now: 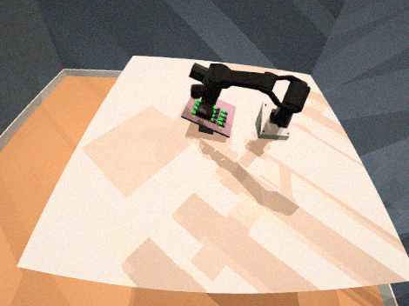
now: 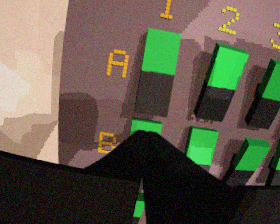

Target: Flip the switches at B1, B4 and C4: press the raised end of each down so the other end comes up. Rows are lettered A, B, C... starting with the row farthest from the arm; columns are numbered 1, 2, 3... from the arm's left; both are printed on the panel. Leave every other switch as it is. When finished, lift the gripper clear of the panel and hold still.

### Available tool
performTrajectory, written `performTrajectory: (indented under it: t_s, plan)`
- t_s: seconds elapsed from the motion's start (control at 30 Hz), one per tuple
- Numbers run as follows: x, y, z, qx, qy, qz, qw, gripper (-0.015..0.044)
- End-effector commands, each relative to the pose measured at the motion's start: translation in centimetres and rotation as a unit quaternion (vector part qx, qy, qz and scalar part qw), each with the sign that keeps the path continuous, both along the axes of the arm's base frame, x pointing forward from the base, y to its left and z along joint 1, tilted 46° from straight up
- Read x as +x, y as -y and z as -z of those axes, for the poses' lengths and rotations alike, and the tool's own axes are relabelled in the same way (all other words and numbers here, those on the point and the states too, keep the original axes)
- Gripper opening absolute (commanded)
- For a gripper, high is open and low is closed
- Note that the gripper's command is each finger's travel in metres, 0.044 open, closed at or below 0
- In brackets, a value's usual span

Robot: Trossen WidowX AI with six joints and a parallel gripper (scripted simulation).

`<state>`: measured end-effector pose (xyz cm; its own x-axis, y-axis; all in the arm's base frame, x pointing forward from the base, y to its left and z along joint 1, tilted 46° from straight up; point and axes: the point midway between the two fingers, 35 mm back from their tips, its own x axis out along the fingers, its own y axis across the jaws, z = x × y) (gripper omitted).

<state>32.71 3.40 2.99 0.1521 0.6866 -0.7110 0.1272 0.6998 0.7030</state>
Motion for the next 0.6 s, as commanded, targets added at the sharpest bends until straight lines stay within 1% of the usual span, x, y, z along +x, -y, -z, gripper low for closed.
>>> performTrajectory:
  t_s: [0.0,0.1,0.27,0.33,0.47,0.57]
  plan:
    - [-0.2,1.0,-1.0,-0.001,0.002,0.002,1.000,0.0000]
    - [-1.1,4.2,-4.3,-0.001,0.006,0.010,1.000,0.0000]
    - [-1.2,4.4,-4.5,-0.001,0.006,0.011,1.000,0.0000]
    - [-1.5,5.2,-3.7,-0.002,0.006,0.011,1.000,0.0000]
    - [-3.7,9.3,0.7,-0.003,0.006,0.011,1.000,0.0000]
    - [-4.2,9.9,1.4,-0.002,0.006,0.011,1.000,0.0000]
